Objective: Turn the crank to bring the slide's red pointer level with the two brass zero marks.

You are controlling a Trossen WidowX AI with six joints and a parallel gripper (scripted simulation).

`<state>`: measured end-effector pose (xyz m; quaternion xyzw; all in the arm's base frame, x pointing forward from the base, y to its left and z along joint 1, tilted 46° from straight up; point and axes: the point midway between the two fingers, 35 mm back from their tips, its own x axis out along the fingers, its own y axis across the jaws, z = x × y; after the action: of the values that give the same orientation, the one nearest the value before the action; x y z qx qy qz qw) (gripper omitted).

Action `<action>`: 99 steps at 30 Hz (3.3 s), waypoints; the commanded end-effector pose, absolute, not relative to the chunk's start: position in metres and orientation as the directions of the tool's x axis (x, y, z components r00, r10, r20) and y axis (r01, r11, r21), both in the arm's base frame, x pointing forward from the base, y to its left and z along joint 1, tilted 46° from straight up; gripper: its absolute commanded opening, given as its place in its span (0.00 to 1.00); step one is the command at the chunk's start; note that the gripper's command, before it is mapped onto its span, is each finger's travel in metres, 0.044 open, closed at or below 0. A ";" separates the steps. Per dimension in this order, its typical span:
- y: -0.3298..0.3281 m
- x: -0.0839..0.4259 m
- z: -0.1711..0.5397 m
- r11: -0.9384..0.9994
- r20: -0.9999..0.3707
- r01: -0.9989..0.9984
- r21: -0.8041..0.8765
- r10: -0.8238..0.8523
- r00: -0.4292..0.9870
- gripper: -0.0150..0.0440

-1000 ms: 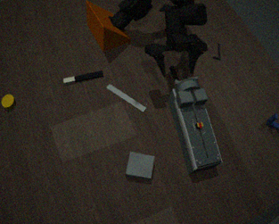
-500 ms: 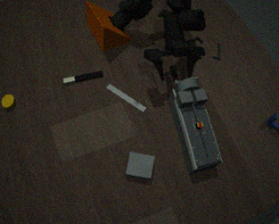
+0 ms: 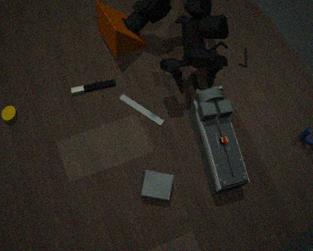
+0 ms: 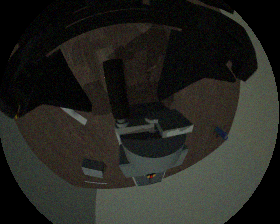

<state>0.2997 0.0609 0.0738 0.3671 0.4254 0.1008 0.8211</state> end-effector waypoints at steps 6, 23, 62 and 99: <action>0.061 0.298 0.070 0.710 -0.631 0.157 0.686 0.473 0.615 0.60; 0.062 0.298 0.069 0.710 -0.630 0.157 0.686 0.473 0.615 0.25; 0.106 0.300 0.071 0.708 -0.629 0.157 0.688 0.475 0.616 0.25; 0.109 0.302 0.078 0.708 -0.629 0.156 0.688 0.475 0.616 0.25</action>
<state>0.3003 0.1030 0.0717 0.3687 0.4296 0.0834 0.8201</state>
